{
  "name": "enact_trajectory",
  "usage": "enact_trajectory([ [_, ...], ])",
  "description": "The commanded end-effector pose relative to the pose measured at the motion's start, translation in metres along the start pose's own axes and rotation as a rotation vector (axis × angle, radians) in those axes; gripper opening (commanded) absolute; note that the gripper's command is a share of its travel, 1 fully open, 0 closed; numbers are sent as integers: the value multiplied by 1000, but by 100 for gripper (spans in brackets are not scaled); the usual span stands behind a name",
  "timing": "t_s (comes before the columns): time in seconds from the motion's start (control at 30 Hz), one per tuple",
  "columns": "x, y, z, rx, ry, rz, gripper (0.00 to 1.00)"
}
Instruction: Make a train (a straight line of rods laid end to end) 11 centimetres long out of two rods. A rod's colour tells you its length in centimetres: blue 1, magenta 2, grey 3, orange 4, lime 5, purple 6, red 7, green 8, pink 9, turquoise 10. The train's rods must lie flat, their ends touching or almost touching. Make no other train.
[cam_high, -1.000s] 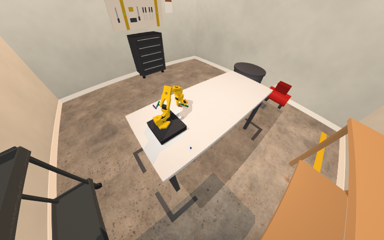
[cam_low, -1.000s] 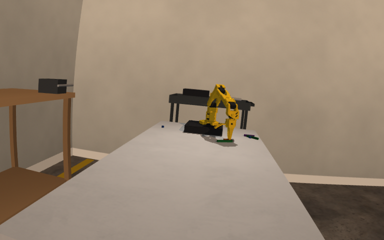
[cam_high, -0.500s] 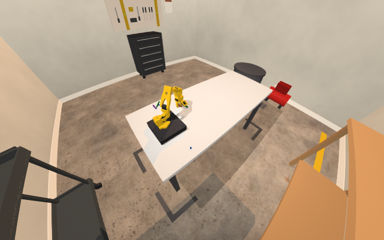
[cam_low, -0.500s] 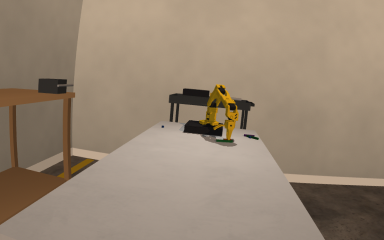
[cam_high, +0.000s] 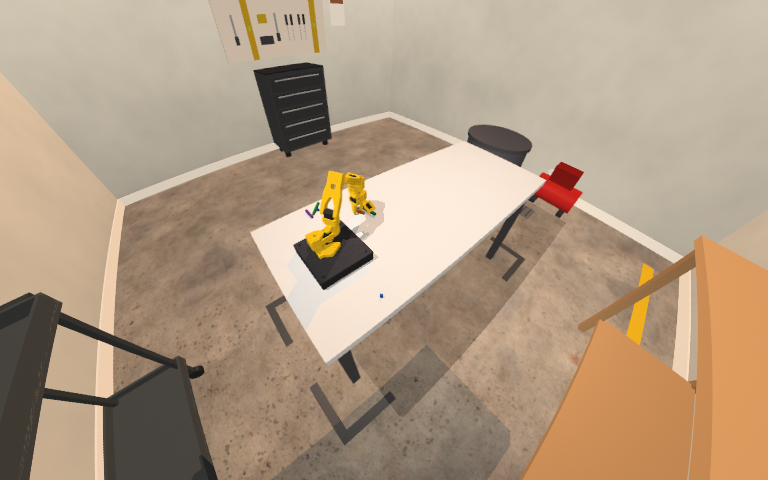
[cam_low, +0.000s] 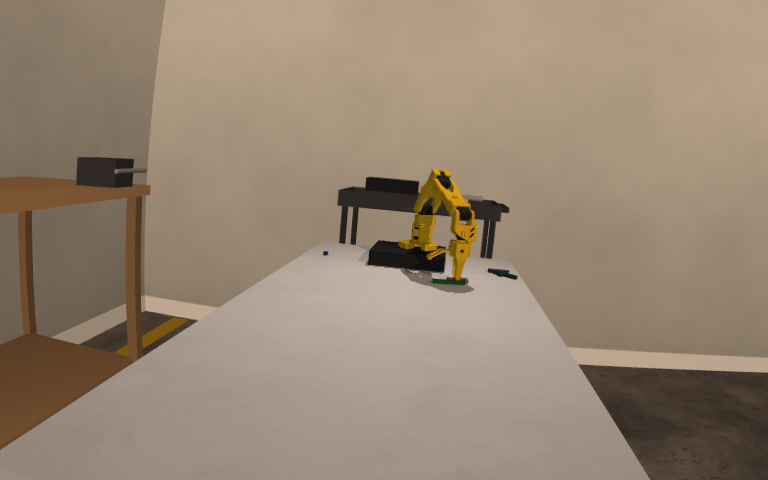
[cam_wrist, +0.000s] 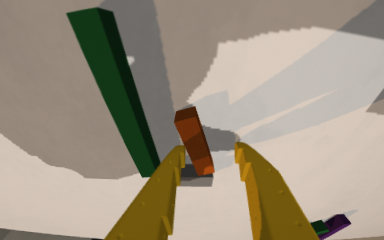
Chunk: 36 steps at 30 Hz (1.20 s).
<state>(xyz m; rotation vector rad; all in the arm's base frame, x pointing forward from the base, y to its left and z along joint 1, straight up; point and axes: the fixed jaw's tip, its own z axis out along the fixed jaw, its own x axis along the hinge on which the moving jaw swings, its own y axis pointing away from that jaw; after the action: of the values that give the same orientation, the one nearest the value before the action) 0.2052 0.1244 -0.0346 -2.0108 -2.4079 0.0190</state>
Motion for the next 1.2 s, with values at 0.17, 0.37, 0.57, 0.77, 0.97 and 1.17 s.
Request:
enact_trajectory([
  [0.17,-2,-7,9,33,-13,-13,13],
  [0.37,-2,-7,9,33,-13,-13,9],
  [0.57,-2,-7,9,33,-13,-13,6],
  [0.77,-2,-7,9,33,-13,-13,2],
  [0.97,-2,-7,9,33,-13,-13,0],
  [1.17,-2,-7,9,33,-13,-13,0],
])
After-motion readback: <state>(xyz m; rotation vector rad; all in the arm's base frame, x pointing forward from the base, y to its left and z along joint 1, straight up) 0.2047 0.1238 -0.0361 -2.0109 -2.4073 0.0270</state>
